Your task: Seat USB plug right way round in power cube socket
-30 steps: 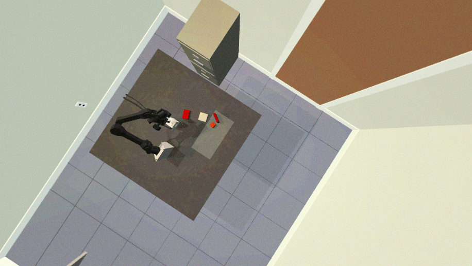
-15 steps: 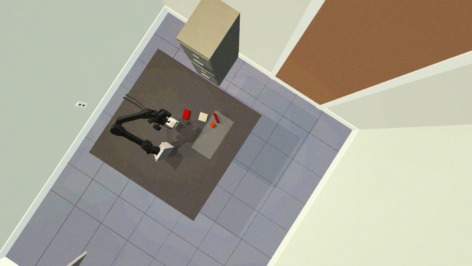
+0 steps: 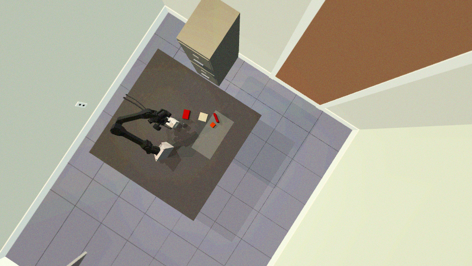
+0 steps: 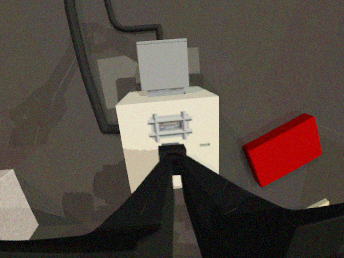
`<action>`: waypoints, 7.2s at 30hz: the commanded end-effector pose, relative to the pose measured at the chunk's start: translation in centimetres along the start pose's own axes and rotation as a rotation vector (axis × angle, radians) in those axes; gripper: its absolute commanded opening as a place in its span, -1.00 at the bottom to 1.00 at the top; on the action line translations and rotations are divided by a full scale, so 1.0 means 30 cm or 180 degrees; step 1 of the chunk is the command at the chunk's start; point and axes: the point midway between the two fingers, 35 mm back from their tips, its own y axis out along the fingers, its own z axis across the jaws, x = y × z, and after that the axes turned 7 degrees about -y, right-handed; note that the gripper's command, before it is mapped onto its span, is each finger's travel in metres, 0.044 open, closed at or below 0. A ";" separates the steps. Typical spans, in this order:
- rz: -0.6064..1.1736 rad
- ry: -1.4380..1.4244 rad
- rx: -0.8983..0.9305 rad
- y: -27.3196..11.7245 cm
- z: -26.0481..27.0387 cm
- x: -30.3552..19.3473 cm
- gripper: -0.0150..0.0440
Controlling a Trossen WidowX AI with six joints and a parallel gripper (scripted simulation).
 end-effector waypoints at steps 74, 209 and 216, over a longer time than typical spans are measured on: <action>-0.0191 -0.0081 -0.0028 0.032 -0.006 0.013 -0.49; -0.0193 -0.0081 -0.0029 0.086 -0.006 0.012 -0.49; -0.0194 -0.0081 -0.0029 0.088 -0.006 0.012 -0.49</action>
